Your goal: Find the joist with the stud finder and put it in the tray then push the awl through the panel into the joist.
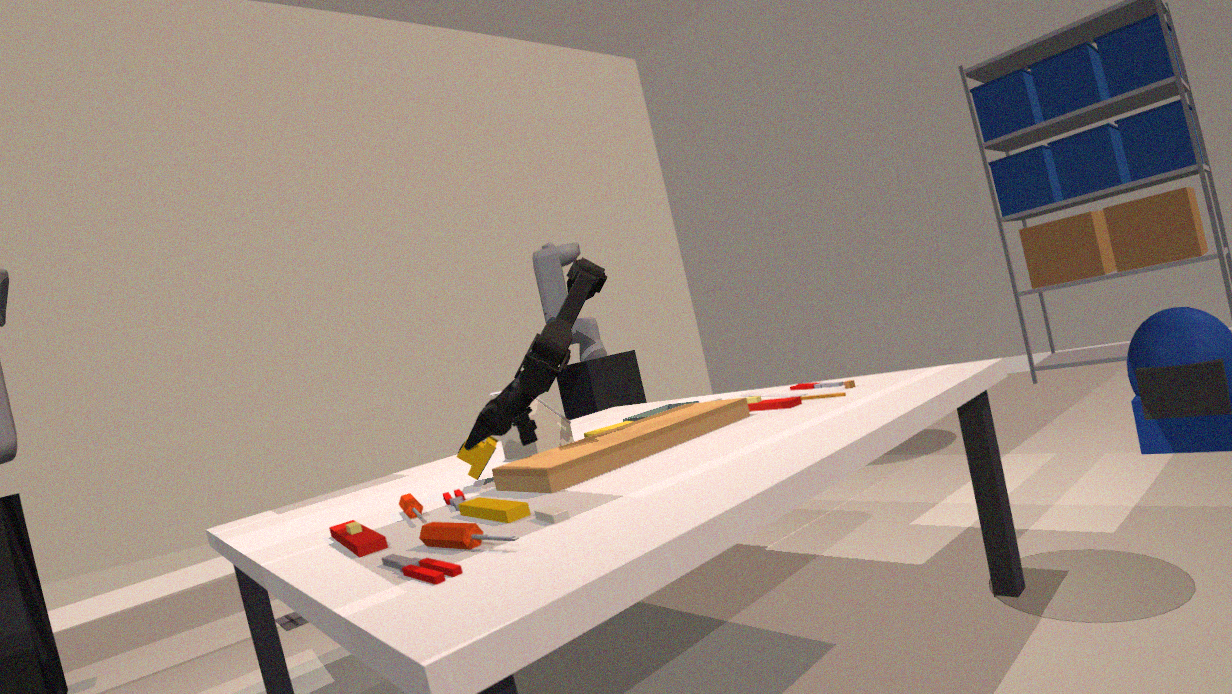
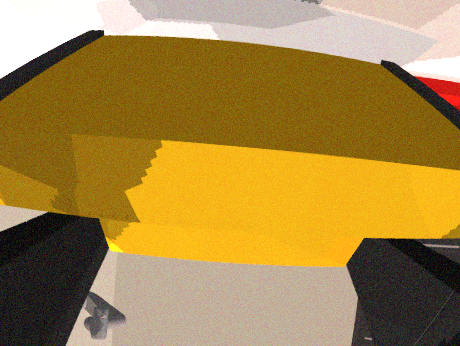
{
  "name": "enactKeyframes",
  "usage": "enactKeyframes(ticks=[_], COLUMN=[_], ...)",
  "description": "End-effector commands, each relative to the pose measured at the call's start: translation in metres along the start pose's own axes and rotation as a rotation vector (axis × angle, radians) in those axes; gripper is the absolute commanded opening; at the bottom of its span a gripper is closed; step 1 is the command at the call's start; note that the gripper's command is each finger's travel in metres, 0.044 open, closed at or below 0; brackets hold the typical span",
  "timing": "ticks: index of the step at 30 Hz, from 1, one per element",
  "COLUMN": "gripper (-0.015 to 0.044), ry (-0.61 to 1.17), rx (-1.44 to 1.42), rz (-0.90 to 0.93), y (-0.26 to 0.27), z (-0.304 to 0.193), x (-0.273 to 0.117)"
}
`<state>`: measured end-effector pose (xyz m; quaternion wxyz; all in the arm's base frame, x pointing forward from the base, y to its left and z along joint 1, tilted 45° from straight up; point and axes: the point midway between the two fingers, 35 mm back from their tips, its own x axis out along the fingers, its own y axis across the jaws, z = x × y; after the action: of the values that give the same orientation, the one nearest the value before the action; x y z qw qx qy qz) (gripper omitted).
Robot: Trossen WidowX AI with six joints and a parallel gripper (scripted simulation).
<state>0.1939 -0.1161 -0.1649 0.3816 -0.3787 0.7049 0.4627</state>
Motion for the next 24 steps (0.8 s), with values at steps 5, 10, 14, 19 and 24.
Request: enactKeyframes(ticks=[5, 10, 14, 19, 24], gripper=[0.0000, 0.0000, 0.0000, 0.0000, 0.0000], ry=[0.074, 0.107, 0.098, 0.139, 0.138], rx=[0.005, 0.005, 0.000, 0.004, 0.004], rz=[-0.001, -0.004, -0.007, -0.023, -0.023], y=[0.000, 0.000, 0.000, 0.000, 0.000], z=[0.001, 0.002, -0.002, -0.020, -0.019], x=[0.000, 0.000, -0.001, -0.005, -0.004])
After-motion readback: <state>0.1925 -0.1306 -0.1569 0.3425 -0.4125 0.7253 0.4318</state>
